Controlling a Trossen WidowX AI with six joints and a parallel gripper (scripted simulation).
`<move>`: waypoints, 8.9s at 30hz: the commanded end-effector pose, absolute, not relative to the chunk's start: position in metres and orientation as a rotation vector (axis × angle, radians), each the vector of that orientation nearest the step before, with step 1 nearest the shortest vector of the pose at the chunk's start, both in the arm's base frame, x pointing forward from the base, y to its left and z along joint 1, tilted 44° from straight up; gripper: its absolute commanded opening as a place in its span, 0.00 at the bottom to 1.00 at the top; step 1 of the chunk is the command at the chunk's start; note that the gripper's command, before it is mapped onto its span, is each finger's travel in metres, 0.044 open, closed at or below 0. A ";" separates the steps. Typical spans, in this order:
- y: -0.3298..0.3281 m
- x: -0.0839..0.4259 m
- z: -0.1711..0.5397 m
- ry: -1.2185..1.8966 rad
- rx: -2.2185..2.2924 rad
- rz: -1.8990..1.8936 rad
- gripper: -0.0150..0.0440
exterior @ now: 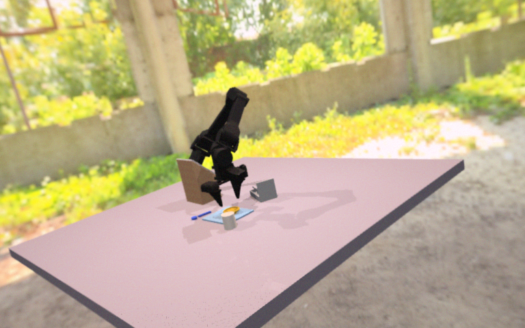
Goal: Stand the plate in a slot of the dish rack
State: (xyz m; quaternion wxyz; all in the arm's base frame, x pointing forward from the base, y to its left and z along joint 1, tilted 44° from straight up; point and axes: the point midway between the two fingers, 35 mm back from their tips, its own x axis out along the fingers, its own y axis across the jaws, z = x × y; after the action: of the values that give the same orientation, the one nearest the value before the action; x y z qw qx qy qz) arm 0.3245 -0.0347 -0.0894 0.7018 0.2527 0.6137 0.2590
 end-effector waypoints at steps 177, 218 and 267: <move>0.065 0.191 0.086 1.372 1.515 -1.238 0.25; 0.083 0.211 0.039 0.754 0.912 -0.912 0.25; 0.138 0.207 0.066 0.212 0.813 -0.402 0.25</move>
State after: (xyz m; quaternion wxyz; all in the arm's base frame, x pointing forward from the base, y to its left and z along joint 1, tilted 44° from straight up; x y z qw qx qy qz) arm 0.2038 0.1361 0.0714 0.8917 0.3961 0.1035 -0.1929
